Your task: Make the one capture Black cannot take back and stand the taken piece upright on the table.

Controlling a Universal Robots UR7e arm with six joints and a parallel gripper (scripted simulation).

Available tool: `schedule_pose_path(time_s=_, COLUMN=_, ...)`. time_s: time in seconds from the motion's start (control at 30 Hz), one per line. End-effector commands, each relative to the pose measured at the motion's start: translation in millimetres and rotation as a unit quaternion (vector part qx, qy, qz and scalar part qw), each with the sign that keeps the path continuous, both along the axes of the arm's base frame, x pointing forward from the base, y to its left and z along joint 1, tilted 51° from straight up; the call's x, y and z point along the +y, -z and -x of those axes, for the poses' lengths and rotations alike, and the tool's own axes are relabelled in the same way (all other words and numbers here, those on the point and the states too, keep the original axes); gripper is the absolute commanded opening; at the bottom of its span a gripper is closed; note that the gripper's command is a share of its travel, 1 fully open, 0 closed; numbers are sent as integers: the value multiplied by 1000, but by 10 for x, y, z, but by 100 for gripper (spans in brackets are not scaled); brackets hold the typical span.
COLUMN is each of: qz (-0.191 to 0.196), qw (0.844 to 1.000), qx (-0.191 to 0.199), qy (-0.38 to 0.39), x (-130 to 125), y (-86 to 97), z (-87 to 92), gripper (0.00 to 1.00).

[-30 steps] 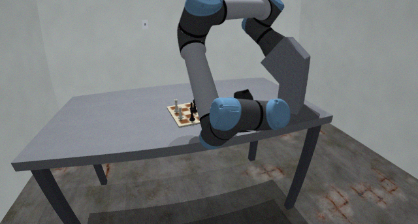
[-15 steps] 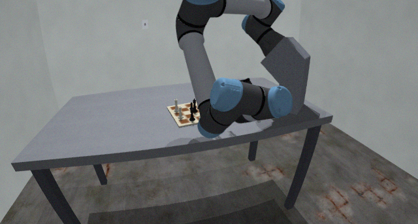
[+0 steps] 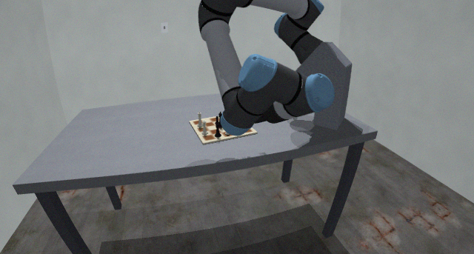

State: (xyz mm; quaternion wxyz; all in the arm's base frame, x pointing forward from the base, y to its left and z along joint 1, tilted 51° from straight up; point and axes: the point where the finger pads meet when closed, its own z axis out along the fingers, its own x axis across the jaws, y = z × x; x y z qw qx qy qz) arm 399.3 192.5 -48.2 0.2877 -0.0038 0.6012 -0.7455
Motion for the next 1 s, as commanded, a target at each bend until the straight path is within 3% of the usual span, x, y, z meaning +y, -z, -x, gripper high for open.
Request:
schedule_pose_path(time_s=0.0, qz=0, qw=1000, qx=-1, qy=0, x=-4, y=5, z=-4, gripper=100)
schedule_pose_path(time_s=0.47, qz=-17, qw=1000, qx=-22, qy=7, x=-48, y=-7, z=28, gripper=100)
schedule_pose_path(time_s=0.77, qz=-45, qw=997, qx=-58, qy=20, x=-118, y=-22, z=78, gripper=100)
schedule_pose_path(time_s=0.97, qz=-83, qw=990, qx=-104, qy=37, x=-199, y=-31, z=134, gripper=100)
